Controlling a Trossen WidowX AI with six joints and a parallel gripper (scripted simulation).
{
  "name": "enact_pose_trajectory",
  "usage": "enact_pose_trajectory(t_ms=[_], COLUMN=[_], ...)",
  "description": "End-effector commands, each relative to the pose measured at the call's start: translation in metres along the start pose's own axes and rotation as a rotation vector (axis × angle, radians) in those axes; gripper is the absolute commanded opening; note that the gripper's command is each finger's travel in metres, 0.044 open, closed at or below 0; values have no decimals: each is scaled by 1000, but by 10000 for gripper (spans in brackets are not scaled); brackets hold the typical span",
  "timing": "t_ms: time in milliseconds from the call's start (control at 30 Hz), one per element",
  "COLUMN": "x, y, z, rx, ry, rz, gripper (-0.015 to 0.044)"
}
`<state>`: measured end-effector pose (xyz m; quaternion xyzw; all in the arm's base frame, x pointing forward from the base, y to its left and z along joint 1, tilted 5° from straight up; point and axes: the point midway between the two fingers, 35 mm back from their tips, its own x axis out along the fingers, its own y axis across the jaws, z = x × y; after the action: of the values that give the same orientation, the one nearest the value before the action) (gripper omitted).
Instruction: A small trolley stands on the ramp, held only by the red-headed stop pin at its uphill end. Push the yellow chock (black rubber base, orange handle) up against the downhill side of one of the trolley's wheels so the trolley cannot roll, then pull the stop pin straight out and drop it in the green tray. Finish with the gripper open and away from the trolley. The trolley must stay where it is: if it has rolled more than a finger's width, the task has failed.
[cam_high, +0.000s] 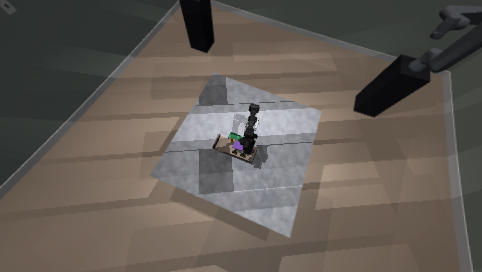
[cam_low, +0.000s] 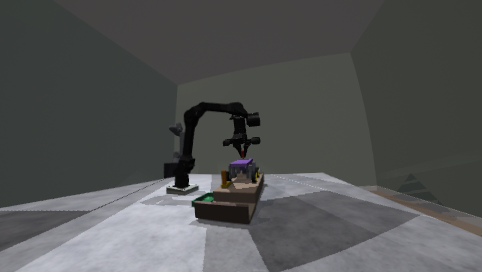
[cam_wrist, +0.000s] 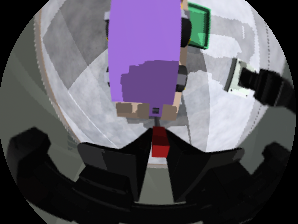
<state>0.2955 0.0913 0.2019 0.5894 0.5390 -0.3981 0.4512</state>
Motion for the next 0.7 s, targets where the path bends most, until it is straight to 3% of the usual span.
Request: enact_pose_trajectory(t_ms=[0,667], x=[-4,0], y=[2,2], z=[-3,-30], rx=[-2,-1], ry=[5,7], rz=[6,6], gripper=[0,0])
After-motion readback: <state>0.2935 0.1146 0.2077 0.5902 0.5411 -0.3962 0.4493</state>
